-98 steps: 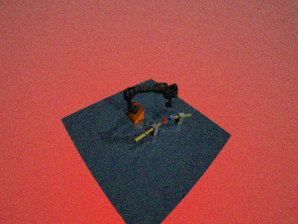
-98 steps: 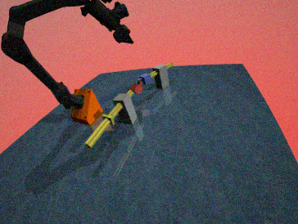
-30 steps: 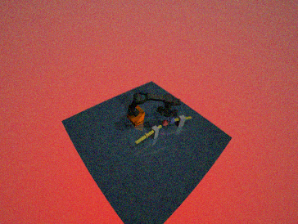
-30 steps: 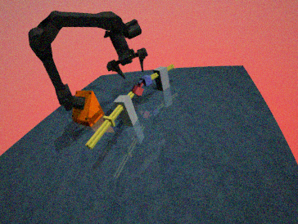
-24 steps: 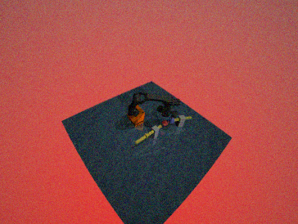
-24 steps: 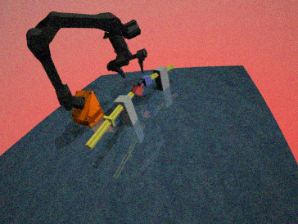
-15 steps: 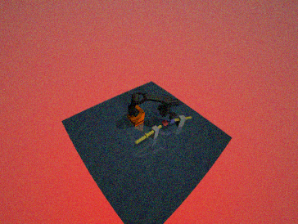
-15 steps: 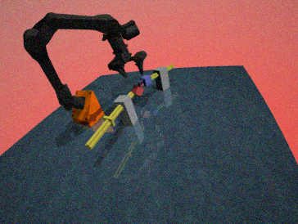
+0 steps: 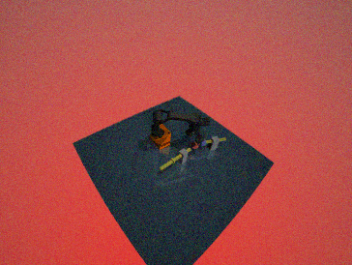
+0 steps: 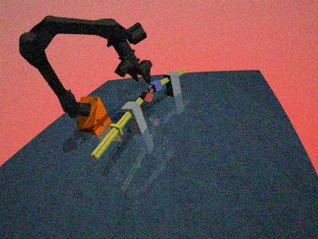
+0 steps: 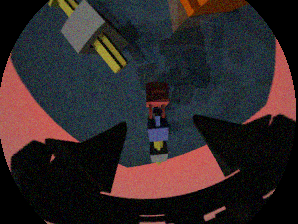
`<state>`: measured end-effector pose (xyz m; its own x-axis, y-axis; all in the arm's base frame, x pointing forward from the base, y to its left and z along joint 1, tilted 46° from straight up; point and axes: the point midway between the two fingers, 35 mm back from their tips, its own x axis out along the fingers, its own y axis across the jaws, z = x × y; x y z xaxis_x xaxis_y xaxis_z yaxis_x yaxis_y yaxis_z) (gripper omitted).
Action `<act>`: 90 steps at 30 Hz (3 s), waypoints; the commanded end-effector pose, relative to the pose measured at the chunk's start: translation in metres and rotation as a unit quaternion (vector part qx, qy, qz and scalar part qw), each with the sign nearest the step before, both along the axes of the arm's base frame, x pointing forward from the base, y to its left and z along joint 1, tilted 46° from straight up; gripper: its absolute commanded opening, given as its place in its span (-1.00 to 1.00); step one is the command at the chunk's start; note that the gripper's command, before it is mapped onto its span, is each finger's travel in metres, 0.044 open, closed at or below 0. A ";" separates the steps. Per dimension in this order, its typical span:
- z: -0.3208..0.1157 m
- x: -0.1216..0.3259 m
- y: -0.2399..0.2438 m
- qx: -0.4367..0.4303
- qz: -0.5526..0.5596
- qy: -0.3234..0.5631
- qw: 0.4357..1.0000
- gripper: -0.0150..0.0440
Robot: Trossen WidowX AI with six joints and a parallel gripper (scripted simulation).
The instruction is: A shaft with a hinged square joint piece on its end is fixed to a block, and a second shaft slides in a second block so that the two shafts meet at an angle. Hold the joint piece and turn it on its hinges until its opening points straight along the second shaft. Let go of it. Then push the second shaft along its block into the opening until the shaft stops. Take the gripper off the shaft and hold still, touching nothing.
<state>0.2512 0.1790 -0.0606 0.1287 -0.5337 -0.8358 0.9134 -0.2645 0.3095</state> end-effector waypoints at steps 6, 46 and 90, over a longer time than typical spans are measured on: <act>-0.003 -0.001 -0.004 0.011 -0.037 -0.025 0.999 1.00; -0.082 0.003 -0.076 0.009 -0.037 -0.026 0.999 0.91; -0.082 0.003 -0.076 0.009 -0.037 -0.026 0.999 0.12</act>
<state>0.2549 0.1037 -0.1424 0.1339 -0.5280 -0.8386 0.8707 -0.3415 0.3540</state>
